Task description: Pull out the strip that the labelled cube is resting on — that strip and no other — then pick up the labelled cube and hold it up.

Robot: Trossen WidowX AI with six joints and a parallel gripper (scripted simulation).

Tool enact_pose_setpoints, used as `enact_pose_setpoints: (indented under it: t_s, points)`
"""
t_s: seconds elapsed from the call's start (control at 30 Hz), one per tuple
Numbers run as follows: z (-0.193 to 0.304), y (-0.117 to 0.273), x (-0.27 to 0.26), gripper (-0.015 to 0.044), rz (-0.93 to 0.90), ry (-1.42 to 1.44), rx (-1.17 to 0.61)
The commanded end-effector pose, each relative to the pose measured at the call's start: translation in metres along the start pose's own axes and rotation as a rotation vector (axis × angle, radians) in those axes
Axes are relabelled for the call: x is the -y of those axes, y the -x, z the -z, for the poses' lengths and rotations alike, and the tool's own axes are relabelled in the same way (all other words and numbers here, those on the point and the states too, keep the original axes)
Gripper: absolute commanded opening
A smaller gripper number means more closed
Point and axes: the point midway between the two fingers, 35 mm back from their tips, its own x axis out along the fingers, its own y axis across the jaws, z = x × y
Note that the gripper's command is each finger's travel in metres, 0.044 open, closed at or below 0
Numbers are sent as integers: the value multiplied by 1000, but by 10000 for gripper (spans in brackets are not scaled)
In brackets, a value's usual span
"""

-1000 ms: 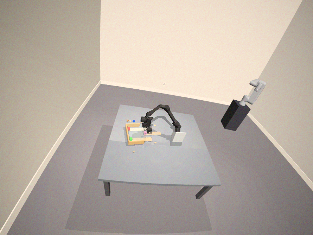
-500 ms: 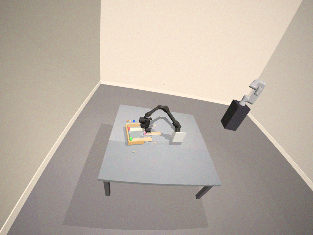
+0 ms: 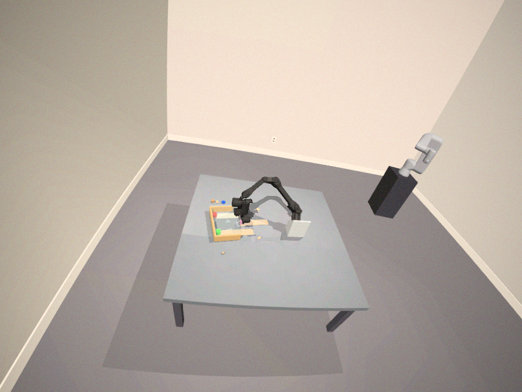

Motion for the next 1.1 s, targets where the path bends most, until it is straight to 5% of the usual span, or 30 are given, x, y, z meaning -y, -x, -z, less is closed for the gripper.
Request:
enact_pose_setpoints:
  t_s: [0.0, 0.27, 0.37, 0.67, 0.8, 1.07]
  points:
    - [1, -6, 0, 250, 3, 8, -1]
    - [1, -16, 0, 250, 4, 8, -1]
    - [1, -14, 0, 171, 1, 0, -2]
    - [1, -14, 0, 111, 1, 0, -2]
    - [3, -12, -1, 6, 1, 0, -2]
    - [32, 12, -11, 0, 0, 6, -2]
